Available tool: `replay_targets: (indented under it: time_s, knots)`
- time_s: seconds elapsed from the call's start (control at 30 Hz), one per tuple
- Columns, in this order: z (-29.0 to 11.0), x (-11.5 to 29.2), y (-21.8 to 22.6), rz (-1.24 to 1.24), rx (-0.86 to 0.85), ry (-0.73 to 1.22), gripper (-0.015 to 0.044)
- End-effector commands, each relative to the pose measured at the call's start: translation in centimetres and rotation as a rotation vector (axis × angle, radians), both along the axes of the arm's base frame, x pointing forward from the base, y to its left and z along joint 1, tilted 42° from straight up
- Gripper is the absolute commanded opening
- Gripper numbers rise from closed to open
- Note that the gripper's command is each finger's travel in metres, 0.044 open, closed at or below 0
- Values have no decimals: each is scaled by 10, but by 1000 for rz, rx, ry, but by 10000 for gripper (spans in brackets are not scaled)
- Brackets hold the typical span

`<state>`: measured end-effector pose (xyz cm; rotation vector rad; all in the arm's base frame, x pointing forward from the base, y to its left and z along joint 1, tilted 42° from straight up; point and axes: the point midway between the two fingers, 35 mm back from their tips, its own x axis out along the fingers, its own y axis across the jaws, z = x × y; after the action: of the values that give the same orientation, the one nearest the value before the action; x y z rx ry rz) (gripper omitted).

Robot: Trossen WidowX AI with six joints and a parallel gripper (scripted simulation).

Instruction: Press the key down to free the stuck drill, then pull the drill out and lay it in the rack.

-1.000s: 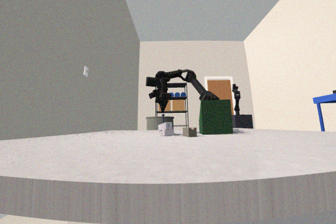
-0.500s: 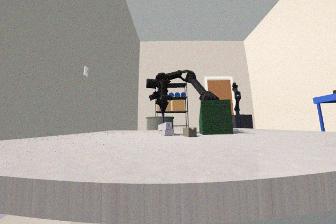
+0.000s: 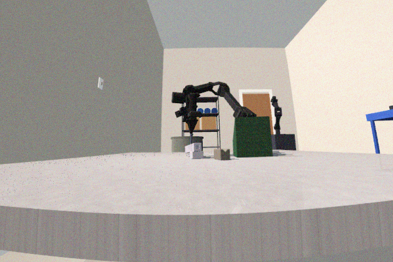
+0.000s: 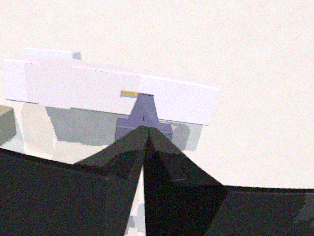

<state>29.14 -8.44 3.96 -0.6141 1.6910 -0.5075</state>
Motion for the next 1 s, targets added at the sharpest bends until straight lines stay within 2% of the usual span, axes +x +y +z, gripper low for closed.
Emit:
replay_targets:
  time_s: [0.0,0.97]
  knots:
    - [-1,-6,0,-2,-3,13,0]
    - [-9,-1,-7,-2,-3,13,0]
